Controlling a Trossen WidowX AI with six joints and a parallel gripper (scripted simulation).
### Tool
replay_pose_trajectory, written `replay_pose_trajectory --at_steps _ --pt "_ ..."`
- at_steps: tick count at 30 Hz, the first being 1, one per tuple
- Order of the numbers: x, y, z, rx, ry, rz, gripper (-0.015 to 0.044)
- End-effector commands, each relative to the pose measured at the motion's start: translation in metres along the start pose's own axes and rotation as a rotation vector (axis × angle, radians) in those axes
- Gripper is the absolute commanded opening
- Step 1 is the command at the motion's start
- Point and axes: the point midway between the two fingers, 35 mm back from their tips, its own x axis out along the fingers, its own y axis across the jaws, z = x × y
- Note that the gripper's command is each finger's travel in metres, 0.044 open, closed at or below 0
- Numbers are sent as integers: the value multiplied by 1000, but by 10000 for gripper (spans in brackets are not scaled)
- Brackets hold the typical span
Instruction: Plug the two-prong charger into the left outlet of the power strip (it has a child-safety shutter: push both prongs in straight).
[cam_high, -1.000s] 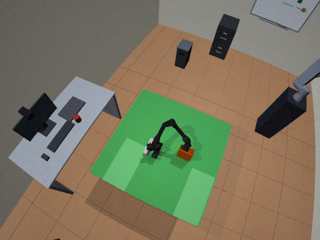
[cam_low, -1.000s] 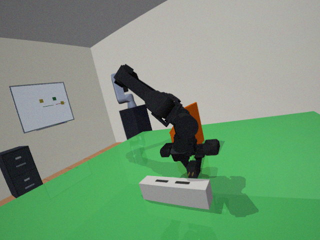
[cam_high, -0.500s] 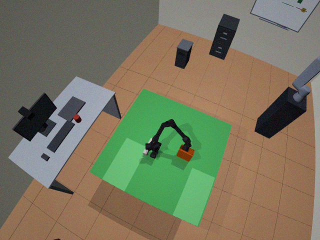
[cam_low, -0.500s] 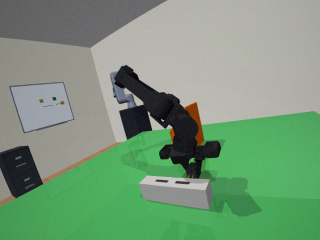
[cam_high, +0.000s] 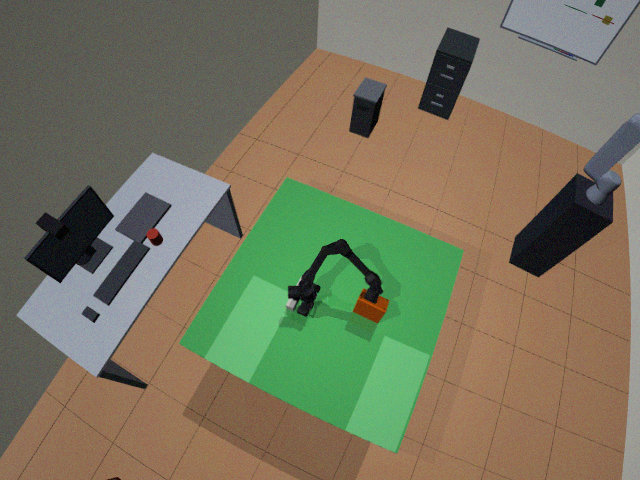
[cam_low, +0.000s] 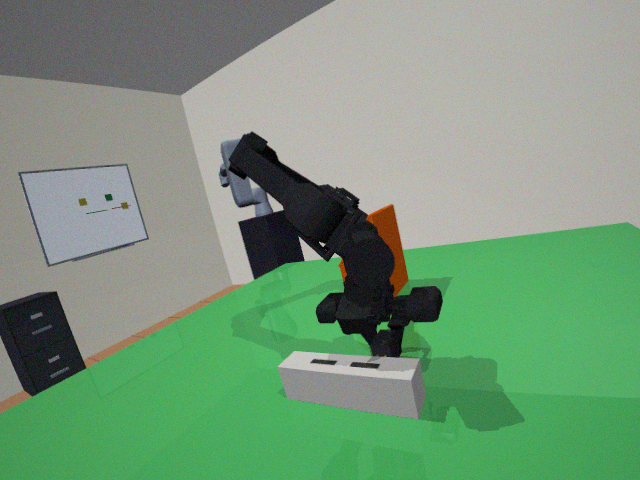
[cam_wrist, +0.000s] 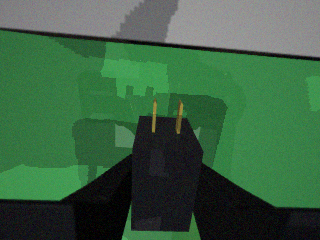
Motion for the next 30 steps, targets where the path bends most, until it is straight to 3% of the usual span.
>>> replay_pose_trajectory --at_steps 1,30 --pt "0 1 5 5 -2 -2 0" --pt "0 2 17 13 -2 -3 0"
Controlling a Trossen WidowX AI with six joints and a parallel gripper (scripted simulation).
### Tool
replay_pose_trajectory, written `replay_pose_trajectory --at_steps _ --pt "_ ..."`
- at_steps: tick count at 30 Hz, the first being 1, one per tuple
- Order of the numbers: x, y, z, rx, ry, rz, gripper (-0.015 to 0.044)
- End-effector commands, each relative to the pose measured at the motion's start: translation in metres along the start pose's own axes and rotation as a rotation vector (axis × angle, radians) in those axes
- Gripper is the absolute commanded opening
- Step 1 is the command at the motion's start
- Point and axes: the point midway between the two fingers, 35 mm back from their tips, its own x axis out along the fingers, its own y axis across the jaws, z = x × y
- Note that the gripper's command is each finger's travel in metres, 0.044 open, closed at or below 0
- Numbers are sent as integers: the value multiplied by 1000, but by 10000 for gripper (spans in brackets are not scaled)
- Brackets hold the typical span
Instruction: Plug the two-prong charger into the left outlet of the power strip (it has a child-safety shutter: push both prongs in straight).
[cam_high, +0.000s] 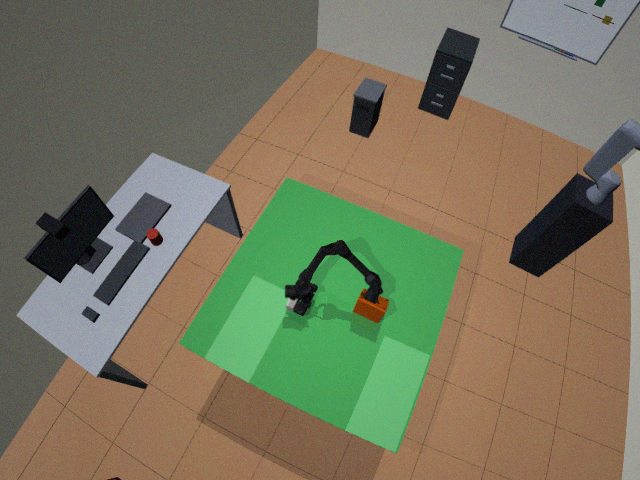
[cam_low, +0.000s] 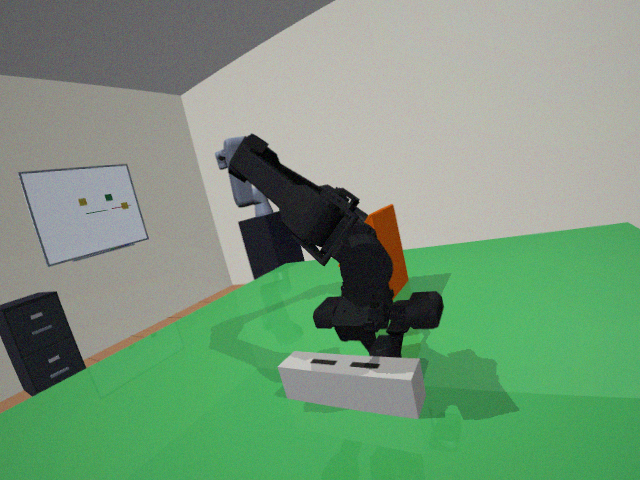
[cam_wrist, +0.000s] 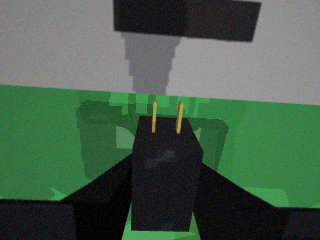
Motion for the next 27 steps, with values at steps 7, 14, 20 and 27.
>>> replay_pose_trajectory --at_steps 7,14,20,27 --pt "-1 -1 3 0 -1 -3 0" --pt "-1 -1 5 0 -1 -3 0" --pt "-1 0 6 1 -1 -3 0" --pt "-1 -1 8 1 -1 -3 0"
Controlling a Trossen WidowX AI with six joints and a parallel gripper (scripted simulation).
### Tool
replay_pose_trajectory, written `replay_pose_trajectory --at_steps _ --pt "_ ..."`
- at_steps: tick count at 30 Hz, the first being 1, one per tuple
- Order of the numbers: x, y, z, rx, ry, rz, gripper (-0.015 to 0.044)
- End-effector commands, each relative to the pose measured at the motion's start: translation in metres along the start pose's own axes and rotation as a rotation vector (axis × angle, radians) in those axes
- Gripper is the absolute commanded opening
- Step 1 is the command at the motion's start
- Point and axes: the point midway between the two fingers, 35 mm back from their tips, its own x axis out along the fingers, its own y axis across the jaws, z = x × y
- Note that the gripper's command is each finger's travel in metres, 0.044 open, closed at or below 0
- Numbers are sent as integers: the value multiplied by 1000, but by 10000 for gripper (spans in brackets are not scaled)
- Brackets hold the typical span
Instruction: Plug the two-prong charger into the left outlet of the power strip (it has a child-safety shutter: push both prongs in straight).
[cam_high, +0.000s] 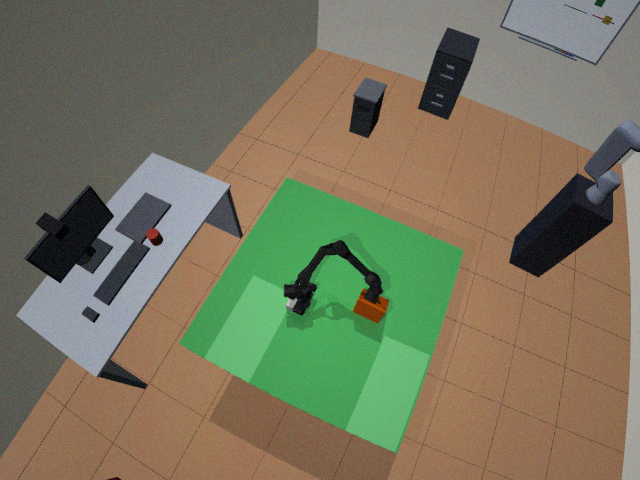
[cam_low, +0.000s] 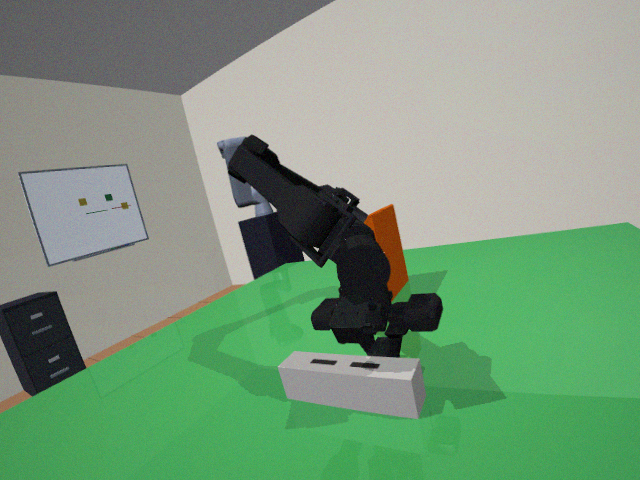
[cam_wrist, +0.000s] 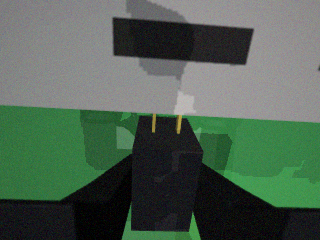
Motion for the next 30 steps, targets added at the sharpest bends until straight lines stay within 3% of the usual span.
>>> replay_pose_trajectory --at_steps 1,30 --pt "0 0 1 -4 -1 -3 0" --pt "-1 -1 8 -3 -1 -3 0"
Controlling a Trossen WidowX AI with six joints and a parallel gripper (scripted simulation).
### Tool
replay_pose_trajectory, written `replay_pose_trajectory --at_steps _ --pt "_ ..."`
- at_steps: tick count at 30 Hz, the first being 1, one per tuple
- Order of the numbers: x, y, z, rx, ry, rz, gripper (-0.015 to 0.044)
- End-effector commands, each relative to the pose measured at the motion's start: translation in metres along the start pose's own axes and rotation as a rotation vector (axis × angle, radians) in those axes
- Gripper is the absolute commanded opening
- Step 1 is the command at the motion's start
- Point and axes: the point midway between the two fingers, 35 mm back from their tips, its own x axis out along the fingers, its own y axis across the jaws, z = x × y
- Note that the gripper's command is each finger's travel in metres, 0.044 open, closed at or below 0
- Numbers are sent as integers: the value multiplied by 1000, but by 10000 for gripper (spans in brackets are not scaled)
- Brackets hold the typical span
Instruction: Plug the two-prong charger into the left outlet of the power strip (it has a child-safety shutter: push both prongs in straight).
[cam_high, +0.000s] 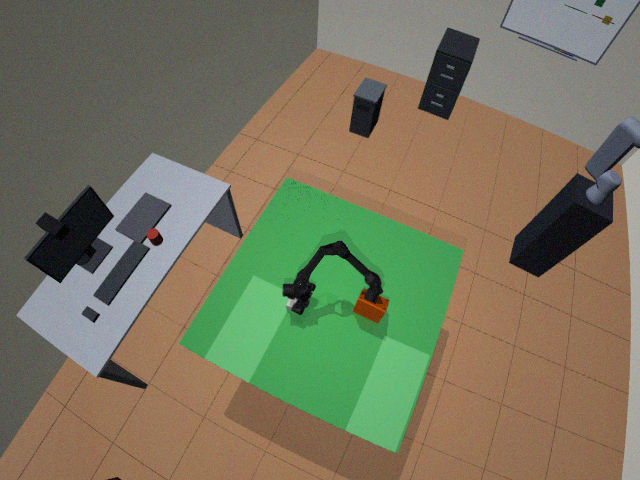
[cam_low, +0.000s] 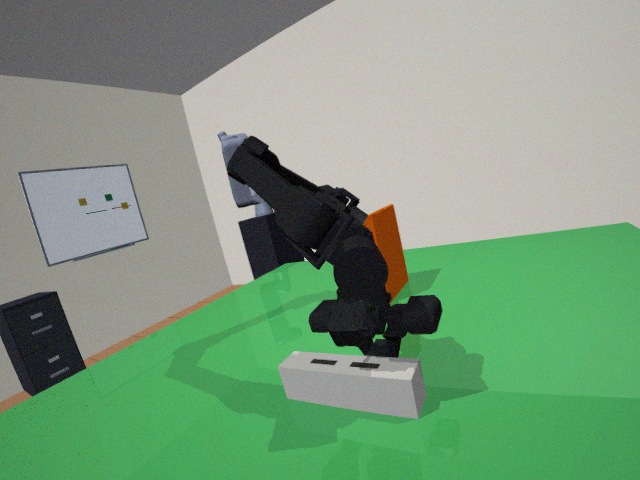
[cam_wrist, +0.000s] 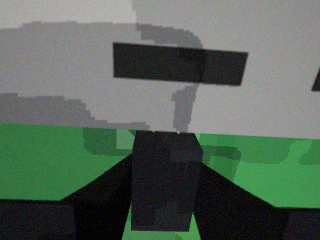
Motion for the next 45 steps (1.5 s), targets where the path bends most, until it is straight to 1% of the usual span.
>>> replay_pose_trajectory --at_steps 1,45 --pt "0 0 2 -3 -2 -2 0" --pt "-2 -1 16 -2 -2 -2 0"
